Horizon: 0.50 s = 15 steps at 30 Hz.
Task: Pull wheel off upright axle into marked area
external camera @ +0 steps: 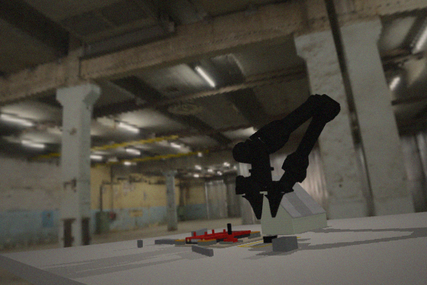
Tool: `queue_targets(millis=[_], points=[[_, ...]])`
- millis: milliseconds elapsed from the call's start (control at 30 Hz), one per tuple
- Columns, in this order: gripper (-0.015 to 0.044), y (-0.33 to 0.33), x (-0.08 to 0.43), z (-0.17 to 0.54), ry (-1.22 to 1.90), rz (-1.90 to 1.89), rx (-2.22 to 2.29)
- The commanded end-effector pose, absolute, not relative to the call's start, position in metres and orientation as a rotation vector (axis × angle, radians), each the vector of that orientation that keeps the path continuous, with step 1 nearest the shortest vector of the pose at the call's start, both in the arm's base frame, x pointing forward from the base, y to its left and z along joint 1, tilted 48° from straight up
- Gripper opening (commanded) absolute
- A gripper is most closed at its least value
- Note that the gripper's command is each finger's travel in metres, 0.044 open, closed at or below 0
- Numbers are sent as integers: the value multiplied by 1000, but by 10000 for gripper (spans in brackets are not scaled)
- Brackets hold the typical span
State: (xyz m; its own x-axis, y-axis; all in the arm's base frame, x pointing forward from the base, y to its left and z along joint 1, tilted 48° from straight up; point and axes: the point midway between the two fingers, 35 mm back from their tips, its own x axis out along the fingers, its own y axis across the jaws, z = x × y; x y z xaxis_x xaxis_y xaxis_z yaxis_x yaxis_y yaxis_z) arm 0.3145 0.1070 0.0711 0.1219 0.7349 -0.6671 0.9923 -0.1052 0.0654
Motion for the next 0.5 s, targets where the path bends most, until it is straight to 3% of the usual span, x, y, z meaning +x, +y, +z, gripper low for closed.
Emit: queue_targets(millis=[0,67,233,467], points=[[405,91,294,69,1669,-681,1893],[440,79,276,70,1670,-682,1889],[440,57,232,71,1679,-674,1889],[440,55,226,71,1681,-672,1891]])
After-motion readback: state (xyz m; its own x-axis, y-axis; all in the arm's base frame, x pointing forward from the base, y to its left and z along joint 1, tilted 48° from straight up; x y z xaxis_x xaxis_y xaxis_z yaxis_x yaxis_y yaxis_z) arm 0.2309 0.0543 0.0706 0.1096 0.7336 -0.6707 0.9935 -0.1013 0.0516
